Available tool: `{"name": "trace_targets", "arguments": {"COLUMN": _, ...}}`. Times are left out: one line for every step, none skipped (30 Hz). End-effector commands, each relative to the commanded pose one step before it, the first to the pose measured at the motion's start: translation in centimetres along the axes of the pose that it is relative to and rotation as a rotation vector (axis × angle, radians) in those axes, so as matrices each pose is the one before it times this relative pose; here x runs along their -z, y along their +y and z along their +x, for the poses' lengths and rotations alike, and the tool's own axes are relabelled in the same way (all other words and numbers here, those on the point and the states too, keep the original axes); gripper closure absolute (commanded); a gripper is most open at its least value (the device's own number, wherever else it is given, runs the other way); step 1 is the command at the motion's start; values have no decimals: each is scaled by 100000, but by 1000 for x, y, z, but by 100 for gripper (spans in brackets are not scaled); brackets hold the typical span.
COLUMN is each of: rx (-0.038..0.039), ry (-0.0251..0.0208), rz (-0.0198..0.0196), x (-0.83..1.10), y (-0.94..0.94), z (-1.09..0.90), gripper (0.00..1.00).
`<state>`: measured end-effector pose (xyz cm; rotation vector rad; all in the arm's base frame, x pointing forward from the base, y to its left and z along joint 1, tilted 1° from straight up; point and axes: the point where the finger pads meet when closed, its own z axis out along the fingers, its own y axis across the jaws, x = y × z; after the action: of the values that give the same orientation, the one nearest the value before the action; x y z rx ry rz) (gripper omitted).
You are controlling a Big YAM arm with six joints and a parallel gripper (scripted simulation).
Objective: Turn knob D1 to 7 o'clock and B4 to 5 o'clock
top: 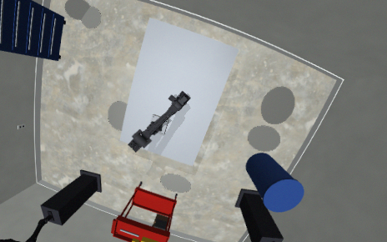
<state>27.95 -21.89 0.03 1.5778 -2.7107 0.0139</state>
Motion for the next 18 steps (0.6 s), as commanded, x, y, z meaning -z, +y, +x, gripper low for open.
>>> {"name": "trace_targets", "arguments": {"rx": 823, "ry": 273, "rz": 1810, "x": 310, "y": -799, "z": 285, "gripper": 91}}
{"name": "trace_targets", "arguments": {"rx": 0, "ry": 0, "rz": 0, "x": 0, "y": 0, "z": 0, "gripper": 91}}
{"name": "trace_targets", "arguments": {"rx": 0, "ry": 0, "rz": 0, "x": 0, "y": 0, "z": 0, "gripper": 91}}
{"name": "trace_targets", "arguments": {"rx": 0, "ry": 0, "rz": 0, "x": 0, "y": 0, "z": 0, "gripper": 91}}
{"name": "trace_targets", "arguments": {"rx": 0, "ry": 0, "rz": 0, "x": 0, "y": 0, "z": 0, "gripper": 91}}
{"name": "trace_targets", "arguments": {"rx": 0, "ry": 0, "rz": 0, "x": 0, "y": 0, "z": 0, "gripper": 91}}
{"name": "trace_targets", "arguments": {"rx": -5, "ry": 0, "rz": 0, "x": 0, "y": 0, "z": 0, "gripper": 91}}
{"name": "trace_targets", "arguments": {"rx": -35, "ry": 0, "rz": 0, "x": 0, "y": 0, "z": 0, "gripper": 91}}
{"name": "trace_targets", "arguments": {"rx": -92, "ry": 0, "rz": 0, "x": 0, "y": 0, "z": 0, "gripper": 91}}
{"name": "trace_targets", "arguments": {"rx": 0, "ry": 0, "rz": 0, "x": 0, "y": 0, "z": 0, "gripper": 91}}
{"name": "trace_targets", "arguments": {"rx": 0, "ry": 0, "rz": 0, "x": 0, "y": 0, "z": 0, "gripper": 91}}
{"name": "trace_targets", "arguments": {"rx": -177, "ry": 0, "rz": 0, "x": 0, "y": 0, "z": 0, "gripper": 91}}
{"name": "trace_targets", "arguments": {"rx": -287, "ry": 0, "rz": 0, "x": 0, "y": 0, "z": 0, "gripper": 91}}
{"name": "trace_targets", "arguments": {"rx": -420, "ry": 0, "rz": 0, "x": 0, "y": 0, "z": 0, "gripper": 91}}
{"name": "trace_targets", "arguments": {"rx": -575, "ry": 0, "rz": 1, "x": 0, "y": 0, "z": 0, "gripper": 91}}
{"name": "trace_targets", "arguments": {"rx": -752, "ry": 0, "rz": 1, "x": 0, "y": 0, "z": 0, "gripper": 91}}
{"name": "trace_targets", "arguments": {"rx": -482, "ry": 0, "rz": 1, "x": 0, "y": 0, "z": 0, "gripper": 91}}
{"name": "trace_targets", "arguments": {"rx": -250, "ry": 0, "rz": 1, "x": 0, "y": 0, "z": 0, "gripper": 91}}
